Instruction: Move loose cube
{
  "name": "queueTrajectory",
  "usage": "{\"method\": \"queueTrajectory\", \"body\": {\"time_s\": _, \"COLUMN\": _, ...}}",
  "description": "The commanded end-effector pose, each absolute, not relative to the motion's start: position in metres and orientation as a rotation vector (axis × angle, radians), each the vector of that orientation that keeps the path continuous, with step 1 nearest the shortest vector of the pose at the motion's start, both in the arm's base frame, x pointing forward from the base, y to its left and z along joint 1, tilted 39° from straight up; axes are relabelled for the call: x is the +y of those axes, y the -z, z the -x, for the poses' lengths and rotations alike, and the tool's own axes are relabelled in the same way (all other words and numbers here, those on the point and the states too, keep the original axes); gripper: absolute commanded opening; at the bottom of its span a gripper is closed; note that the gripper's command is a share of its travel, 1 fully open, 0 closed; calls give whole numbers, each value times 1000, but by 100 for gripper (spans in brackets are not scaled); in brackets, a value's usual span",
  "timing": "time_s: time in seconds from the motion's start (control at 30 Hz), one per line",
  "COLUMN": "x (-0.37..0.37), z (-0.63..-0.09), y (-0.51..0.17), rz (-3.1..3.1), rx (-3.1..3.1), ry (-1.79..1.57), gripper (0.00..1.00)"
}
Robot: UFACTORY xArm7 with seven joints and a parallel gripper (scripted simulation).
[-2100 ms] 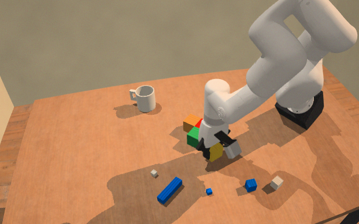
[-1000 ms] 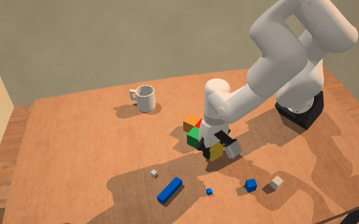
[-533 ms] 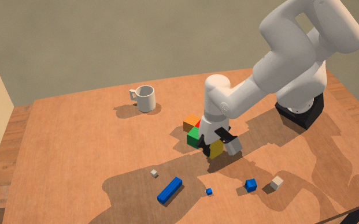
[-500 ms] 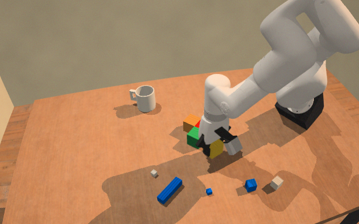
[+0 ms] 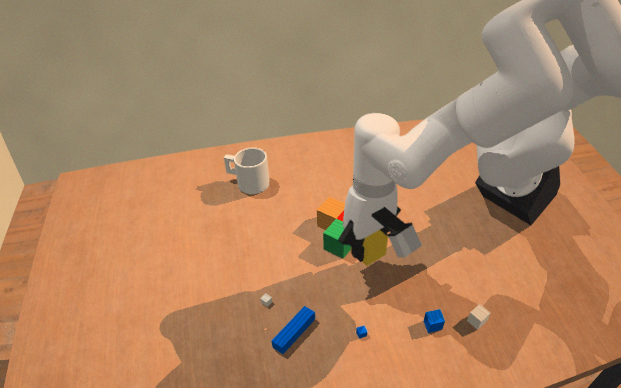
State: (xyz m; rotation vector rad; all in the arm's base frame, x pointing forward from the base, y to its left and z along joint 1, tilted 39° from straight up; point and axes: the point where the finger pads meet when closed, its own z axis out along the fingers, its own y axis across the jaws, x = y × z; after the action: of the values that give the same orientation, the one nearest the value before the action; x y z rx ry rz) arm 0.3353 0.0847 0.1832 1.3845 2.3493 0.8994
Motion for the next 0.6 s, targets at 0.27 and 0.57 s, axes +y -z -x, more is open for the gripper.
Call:
{"method": "queueTrajectory", "body": {"time_s": 0.27, "x": 75, "z": -322, "y": -204, "rz": -1385, "rx": 2351, "ry": -899, "gripper": 0}}
{"method": "queueTrajectory", "body": {"time_s": 0.57, "x": 73, "z": -318, "y": -209, "rz": -1385, "rx": 2351, "ry": -899, "gripper": 0}}
